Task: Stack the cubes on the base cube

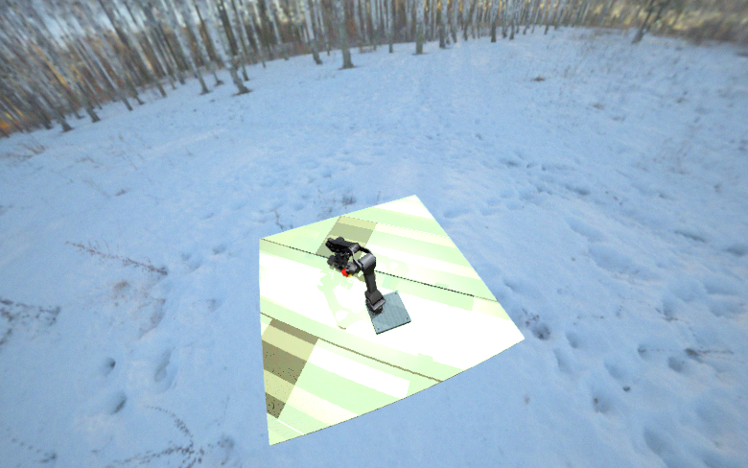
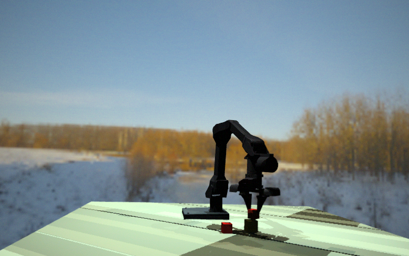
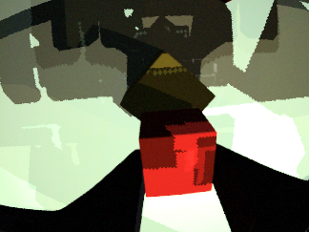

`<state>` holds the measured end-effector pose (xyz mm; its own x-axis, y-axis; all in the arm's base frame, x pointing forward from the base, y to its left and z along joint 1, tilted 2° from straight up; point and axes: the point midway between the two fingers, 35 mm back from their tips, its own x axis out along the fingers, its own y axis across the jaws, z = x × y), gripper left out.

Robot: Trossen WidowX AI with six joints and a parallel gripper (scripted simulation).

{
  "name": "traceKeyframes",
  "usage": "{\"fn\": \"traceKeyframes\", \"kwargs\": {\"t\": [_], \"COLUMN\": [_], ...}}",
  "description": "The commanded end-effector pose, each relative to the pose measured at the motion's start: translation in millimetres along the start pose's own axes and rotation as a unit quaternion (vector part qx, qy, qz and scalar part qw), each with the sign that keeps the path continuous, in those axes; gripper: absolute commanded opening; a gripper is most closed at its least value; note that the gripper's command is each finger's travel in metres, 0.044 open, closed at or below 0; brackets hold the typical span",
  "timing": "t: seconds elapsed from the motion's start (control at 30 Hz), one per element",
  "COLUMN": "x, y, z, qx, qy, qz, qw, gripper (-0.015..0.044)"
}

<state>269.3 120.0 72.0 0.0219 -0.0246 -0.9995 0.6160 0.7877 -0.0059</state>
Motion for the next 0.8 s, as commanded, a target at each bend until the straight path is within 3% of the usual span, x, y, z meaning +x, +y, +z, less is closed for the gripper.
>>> {"fn": "traceKeyframes", "kwargs": {"t": [0.0, 0.77], "x": [0.7, -27.8], "y": [0.3, 0.1], "z": [0.2, 0.0], "qx": [0.002, 0.000], "qy": [0.000, 0.000], "qz": [0.000, 0.000], "qw": [1.000, 1.000], "gripper": [0.0205, 0.0205]}}
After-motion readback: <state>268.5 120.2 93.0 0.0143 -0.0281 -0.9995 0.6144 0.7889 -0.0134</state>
